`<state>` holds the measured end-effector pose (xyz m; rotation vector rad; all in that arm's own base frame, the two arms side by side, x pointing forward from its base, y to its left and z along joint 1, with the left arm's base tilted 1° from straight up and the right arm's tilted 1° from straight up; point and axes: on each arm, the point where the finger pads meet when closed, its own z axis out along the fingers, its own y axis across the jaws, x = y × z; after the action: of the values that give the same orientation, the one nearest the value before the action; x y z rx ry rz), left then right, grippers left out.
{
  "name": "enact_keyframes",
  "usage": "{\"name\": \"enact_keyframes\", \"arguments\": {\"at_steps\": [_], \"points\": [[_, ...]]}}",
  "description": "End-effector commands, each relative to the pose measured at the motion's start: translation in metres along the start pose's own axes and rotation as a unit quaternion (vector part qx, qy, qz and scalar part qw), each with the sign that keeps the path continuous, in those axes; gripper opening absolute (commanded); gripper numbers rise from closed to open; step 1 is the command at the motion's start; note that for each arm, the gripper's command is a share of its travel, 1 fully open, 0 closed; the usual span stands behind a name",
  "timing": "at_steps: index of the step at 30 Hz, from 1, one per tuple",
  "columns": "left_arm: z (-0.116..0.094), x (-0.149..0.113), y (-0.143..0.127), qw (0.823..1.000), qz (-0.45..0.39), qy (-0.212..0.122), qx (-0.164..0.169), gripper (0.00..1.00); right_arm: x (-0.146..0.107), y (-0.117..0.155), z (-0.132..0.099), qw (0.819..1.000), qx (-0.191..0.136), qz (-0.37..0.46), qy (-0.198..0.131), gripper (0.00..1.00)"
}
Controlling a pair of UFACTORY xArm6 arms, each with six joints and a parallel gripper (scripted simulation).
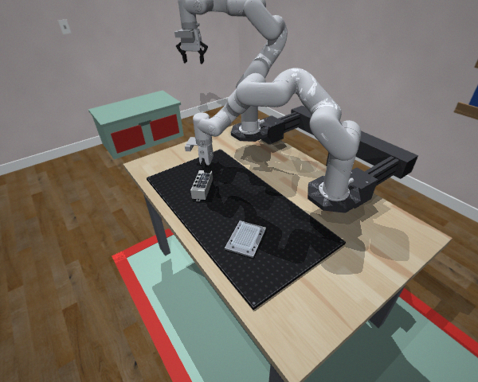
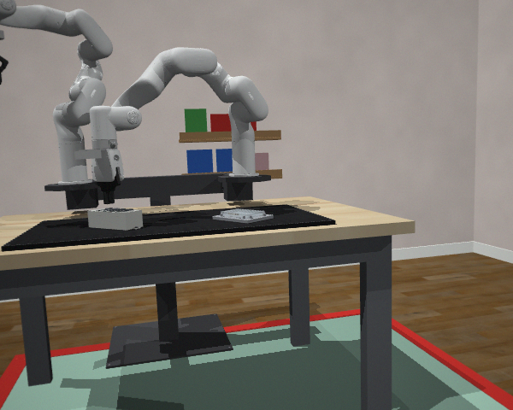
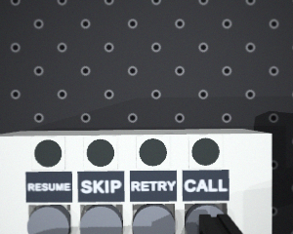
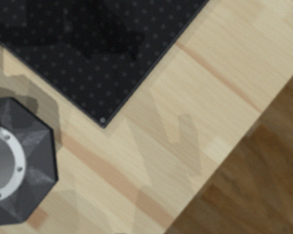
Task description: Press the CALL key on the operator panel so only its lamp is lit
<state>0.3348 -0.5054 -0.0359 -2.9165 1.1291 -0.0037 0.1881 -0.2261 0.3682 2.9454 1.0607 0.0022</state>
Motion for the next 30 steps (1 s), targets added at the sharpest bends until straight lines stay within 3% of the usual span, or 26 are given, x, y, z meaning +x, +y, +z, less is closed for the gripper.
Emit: {"name": "enact_keyframes", "arguments": {"at_steps": [1,30], "points": [[-0.0001,0.002,0.0005,1.0,0.0,0.003,-0.001,0.0,0.0,0.0005,-0.0012,1.0,-0.002,0.0,0.0,1.0],[0.0082,0.002,0.0005,1.0,0.0,0.003,-0.001,0.0,0.0,0.0005,-0.0012,1.0,-0.002,0.0,0.0,1.0]]}}
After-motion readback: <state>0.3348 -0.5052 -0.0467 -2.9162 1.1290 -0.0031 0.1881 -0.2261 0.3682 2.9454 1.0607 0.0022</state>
